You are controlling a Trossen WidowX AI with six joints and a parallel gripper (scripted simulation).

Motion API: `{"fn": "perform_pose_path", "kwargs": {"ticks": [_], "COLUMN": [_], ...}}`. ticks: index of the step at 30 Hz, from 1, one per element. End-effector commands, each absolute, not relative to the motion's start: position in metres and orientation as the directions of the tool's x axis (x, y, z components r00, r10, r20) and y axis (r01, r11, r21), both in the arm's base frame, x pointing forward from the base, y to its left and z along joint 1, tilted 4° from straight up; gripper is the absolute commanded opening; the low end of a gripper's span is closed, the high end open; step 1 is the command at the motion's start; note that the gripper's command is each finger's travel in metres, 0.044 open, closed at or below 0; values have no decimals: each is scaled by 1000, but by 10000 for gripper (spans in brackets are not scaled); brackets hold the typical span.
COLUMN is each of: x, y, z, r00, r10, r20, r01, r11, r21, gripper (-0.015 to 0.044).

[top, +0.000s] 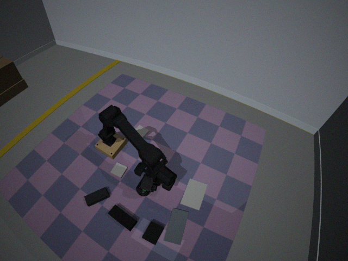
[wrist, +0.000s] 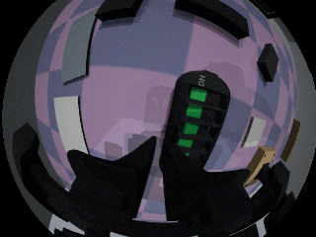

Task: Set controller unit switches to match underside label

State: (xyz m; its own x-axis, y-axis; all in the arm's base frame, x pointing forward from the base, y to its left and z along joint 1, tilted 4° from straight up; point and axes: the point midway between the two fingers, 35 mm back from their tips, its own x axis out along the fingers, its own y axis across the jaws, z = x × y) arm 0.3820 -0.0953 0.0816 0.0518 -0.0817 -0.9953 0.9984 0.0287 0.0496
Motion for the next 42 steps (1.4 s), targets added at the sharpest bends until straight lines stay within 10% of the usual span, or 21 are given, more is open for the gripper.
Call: {"fn": "perform_pose_path", "kwargs": {"ticks": [1, 7, 17, 27, 42], "x": [383, 380, 380, 380, 381], "y": [-94, -92, -92, -92, -92], "z": [103, 128, 128, 128, 128], "r00": [57, 57, 57, 57, 60], "r10": [-83, -83, -83, -83, -82], "r20": [-995, -995, -995, -995, -995], "r01": [998, 998, 998, 998, 998], "r11": [29, 29, 29, 29, 34], "r21": [55, 55, 55, 55, 57], "gripper": [105, 263, 0, 0, 394]}}
